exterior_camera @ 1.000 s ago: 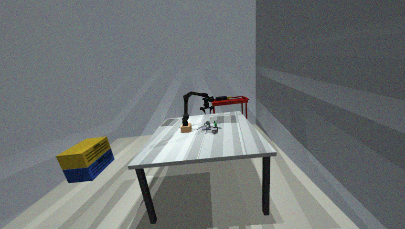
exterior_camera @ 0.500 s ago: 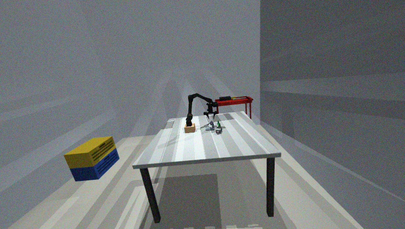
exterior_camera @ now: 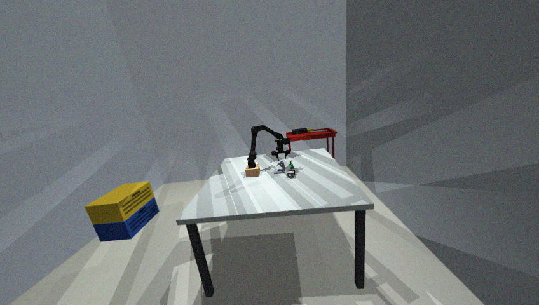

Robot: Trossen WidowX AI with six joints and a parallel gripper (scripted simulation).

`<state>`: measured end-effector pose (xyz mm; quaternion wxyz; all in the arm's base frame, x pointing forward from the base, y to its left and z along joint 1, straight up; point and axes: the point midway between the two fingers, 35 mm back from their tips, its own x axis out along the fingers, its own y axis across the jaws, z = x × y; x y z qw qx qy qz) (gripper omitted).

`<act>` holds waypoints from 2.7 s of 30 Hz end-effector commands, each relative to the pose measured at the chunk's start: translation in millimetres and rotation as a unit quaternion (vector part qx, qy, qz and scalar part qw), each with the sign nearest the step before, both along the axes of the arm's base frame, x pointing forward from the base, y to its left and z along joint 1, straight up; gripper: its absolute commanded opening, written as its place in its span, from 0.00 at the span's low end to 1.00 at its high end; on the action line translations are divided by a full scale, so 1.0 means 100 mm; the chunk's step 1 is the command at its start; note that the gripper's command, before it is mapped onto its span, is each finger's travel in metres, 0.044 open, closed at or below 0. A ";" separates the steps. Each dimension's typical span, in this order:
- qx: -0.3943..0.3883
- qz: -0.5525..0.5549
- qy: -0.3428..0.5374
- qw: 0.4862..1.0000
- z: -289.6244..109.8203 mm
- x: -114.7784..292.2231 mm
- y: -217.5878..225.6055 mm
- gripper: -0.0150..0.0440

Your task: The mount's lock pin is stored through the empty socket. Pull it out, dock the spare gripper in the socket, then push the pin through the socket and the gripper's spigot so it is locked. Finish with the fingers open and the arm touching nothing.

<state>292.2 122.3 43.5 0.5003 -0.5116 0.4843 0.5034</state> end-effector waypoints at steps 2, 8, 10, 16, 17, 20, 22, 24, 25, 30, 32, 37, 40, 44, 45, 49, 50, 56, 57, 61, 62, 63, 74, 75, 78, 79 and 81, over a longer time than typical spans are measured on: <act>0.001 -0.002 0.004 1.000 -0.10 -0.01 0.01 0.76; 0.001 -0.002 0.004 1.000 -0.20 0.00 0.01 0.76; 0.001 -0.002 0.004 1.000 -0.24 0.00 0.01 0.76; 0.001 -0.002 0.004 1.000 -0.33 0.00 0.01 0.76; 0.001 -0.002 0.004 1.000 -0.35 0.00 0.01 0.76; 0.001 -0.002 0.004 1.000 -0.40 0.00 0.00 0.76; 0.001 -0.002 0.004 1.000 -0.43 0.00 0.00 0.76; 0.001 -0.002 0.004 1.000 -0.44 -0.01 0.00 0.76; 0.001 -0.002 0.004 1.000 -0.44 -0.01 0.00 0.76; 0.001 -0.002 0.004 1.000 -0.44 -0.01 0.00 0.76; 0.001 -0.002 0.004 1.000 -0.44 -0.01 0.00 0.67; 0.001 -0.002 0.004 1.000 -0.44 -0.01 0.00 0.45; 0.001 -0.002 0.004 1.000 -0.44 -0.01 0.00 0.32; 0.001 -0.002 0.004 1.000 -0.44 -0.01 0.00 0.25; 0.001 -0.002 0.004 1.000 -0.44 -0.01 0.00 0.25; 0.001 -0.002 0.004 1.000 -0.44 0.00 0.00 0.25; 0.002 -0.002 0.005 1.000 -0.44 0.00 0.00 0.25; 0.043 -0.002 0.009 0.999 -0.39 0.00 0.02 0.25; 0.051 -0.002 0.009 0.999 -0.37 0.00 0.03 0.25; 0.081 -0.002 0.011 0.997 -0.33 0.00 0.05 0.25; 0.087 -0.002 0.012 0.996 -0.33 0.00 0.06 0.25; 0.091 -0.002 0.012 0.996 -0.32 0.00 0.06 0.25; 0.103 -0.001 0.014 0.995 -0.28 0.00 0.13 0.25; 0.104 -0.001 0.014 0.995 -0.28 0.00 0.14 0.25; 0.104 -0.001 0.013 0.994 -0.26 0.00 0.16 0.25; 0.104 -0.001 0.013 0.994 -0.26 0.00 0.17 0.25; 0.104 -0.001 0.013 0.994 -0.26 0.00 0.19 0.25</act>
